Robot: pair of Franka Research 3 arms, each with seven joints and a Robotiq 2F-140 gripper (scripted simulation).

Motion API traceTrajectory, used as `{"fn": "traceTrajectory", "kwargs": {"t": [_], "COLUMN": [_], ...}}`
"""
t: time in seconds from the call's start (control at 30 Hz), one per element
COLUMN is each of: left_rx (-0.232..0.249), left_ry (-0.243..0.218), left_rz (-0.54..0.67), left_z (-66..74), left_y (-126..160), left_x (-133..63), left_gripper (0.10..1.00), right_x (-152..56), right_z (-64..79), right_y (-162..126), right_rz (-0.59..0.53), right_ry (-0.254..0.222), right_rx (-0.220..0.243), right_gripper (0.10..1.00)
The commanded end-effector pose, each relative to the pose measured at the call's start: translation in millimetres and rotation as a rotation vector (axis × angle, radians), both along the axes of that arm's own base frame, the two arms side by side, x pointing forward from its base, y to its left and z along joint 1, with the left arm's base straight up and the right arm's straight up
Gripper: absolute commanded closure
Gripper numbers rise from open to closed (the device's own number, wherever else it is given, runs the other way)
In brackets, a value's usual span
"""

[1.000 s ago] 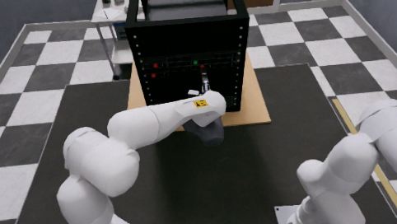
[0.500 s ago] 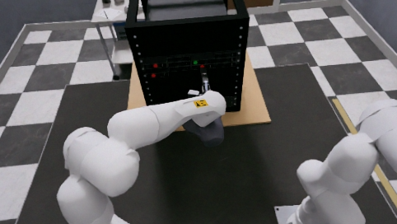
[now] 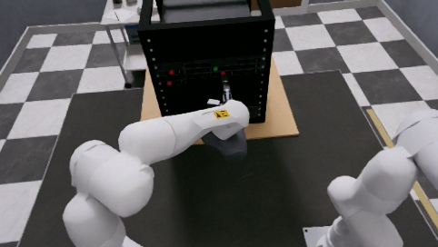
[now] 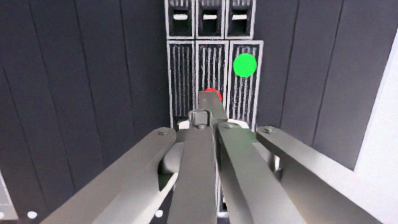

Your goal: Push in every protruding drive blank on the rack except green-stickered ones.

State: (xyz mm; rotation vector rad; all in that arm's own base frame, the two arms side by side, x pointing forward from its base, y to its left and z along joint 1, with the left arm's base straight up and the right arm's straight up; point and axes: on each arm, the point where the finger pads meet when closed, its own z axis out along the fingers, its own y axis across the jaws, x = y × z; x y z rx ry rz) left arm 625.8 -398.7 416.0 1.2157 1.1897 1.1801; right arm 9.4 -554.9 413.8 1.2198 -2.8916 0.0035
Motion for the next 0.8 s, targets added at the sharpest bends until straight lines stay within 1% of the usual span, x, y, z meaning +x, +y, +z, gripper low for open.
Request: {"fn": "traceTrajectory", "kwargs": {"t": [0.0,0.33,0.53,0.77], "left_rx": [0.009,0.009,0.009,0.009], "left_ry": [0.001,0.001,0.001,0.001], "left_rz": [-0.004,-0.004,-0.004,-0.004], "left_z": [-1.4,-1.4,-1.6,-1.7], "left_y": [-1.4,-1.4,-2.1,-2.2], "left_x": [-0.1,0.4,8.6,9.9], "left_gripper": [0.999,0.999,0.999,0.999], "right_x": [-0.3,-0.3,-0.3,-0.3], "right_z": [-0.8,-0.8,-0.8,-0.8], "right_y": [0.5,0.5,0.5,0.5], "right_rz": [0.004,0.004,0.004,0.004], "right_ry": [-0.002,-0.002,-0.002,-0.002], "right_rx": [0.003,0.003,0.003,0.003], "right_gripper": [0.098,0.098,0.098,0.098]}}
